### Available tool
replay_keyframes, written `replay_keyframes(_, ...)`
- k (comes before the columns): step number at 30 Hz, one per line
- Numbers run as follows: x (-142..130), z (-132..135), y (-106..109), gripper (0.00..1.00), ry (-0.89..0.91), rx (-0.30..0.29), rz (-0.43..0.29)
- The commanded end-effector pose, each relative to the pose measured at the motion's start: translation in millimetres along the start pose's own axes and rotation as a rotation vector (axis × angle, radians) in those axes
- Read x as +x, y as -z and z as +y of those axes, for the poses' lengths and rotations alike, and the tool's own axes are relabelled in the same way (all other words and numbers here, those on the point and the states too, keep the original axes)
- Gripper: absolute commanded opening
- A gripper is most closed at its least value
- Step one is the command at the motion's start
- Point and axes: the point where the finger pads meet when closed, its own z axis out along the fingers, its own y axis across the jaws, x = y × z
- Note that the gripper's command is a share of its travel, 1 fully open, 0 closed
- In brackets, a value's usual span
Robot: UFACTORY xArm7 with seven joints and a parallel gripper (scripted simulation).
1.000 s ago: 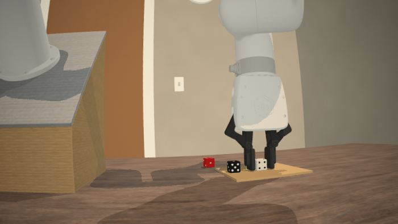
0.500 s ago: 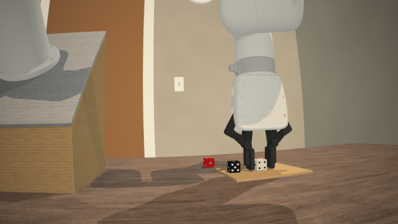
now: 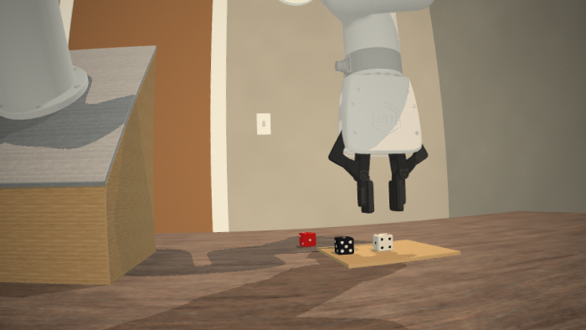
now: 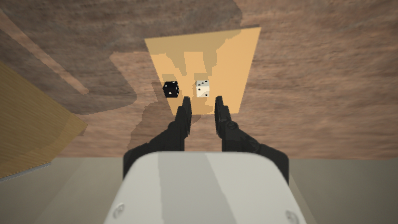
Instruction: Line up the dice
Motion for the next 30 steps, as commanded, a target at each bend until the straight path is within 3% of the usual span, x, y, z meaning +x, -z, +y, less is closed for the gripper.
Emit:
replay_keyframes(1,0.8,1.4,19.7,0.36,0.000,-0.004,0.002)
replay_keyframes(7,0.8,1.3,41.3,0.36,0.000,-0.004,0.002)
replay_keyframes(14,0.8,1.3,44.7,0.36,0.000,-0.004,0.002)
replay_keyframes(15,0.8,1.3,44.7,1.00,0.000,-0.004,0.002)
replay_keyframes(30,0.8,1.3,44.7,1.00,0.000,-0.004,0.002)
